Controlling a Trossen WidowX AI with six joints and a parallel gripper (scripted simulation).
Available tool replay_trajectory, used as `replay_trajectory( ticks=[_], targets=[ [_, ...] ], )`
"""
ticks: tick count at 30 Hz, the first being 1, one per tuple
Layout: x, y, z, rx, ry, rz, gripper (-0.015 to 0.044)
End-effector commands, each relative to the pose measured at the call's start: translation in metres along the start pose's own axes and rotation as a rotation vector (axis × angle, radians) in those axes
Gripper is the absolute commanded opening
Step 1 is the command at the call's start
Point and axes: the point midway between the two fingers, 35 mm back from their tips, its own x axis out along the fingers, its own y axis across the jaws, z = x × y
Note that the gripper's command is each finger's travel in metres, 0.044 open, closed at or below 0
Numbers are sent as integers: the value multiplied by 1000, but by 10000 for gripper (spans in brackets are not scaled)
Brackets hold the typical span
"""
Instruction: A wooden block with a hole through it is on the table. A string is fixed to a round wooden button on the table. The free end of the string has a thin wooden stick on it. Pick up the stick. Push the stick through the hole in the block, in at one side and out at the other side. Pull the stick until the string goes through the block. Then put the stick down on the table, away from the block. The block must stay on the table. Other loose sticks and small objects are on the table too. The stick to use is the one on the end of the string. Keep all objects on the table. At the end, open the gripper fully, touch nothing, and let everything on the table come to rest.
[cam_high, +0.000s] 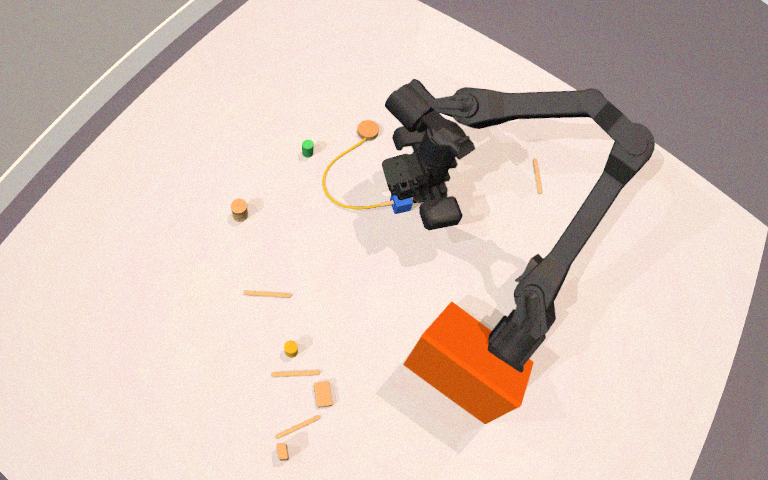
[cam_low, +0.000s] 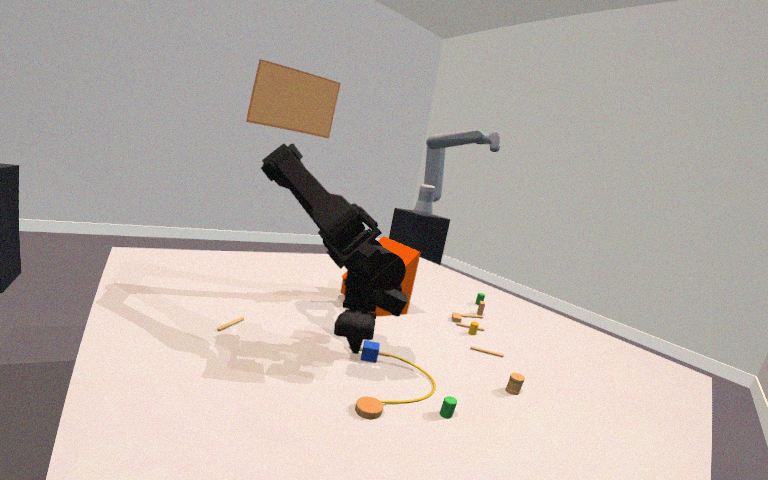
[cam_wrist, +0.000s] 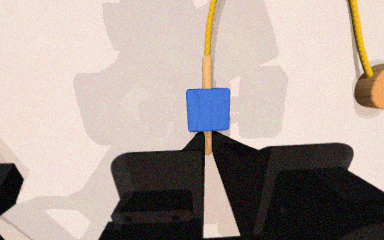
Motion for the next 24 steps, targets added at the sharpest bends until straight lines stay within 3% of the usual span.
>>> replay_trajectory(
  ticks=[1, 24],
  targets=[
    [1, 1, 0, -12, -12, 0, 0],
    [0, 2, -22, -12, -11, -9, 0]
  ],
)
